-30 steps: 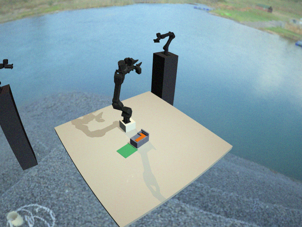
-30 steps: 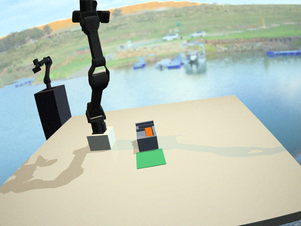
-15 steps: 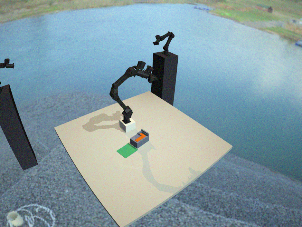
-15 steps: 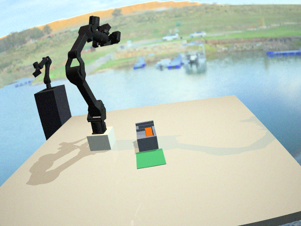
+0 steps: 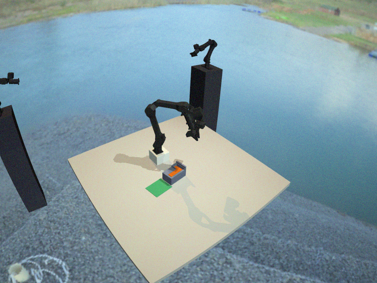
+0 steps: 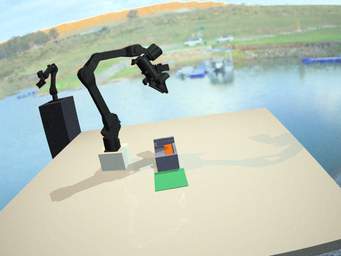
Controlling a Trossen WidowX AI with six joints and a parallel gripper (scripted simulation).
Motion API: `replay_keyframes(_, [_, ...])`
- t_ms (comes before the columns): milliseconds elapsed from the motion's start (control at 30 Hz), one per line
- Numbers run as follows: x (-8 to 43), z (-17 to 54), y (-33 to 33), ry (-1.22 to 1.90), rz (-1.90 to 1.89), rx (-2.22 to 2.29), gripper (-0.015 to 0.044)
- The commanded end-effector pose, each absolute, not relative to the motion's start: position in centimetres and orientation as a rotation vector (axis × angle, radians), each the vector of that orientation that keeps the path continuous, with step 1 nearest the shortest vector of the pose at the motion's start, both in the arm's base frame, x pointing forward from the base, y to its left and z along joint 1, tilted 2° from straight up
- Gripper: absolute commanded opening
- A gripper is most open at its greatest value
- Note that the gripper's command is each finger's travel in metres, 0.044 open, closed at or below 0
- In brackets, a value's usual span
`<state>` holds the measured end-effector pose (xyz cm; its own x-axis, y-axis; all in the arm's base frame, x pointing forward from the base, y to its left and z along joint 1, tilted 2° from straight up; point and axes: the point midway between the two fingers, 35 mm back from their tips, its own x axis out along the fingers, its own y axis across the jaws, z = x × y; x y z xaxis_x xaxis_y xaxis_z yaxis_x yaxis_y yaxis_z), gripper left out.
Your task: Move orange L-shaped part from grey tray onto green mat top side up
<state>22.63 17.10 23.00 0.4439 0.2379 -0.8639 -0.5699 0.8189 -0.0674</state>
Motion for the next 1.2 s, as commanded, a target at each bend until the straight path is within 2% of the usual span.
replay_keyframes(0, [23.9, 18.6, 13.1, 1.172, 0.390, -0.328, 0.0180])
replay_keyframes(233, [23.1, 11.3, 5.4, 1.503, 0.166, -0.141, 0.0180])
replay_keyframes(433, [23.1, 10.4, 5.3, 1.511, 0.160, -0.134, 0.0180])
replay_keyframes(667, [23.4, 3.9, 5.4, 1.511, 0.160, -0.134, 0.0180])
replay_keyframes(1167, [23.5, 2.1, 5.4, 1.511, 0.160, -0.134, 0.0180])
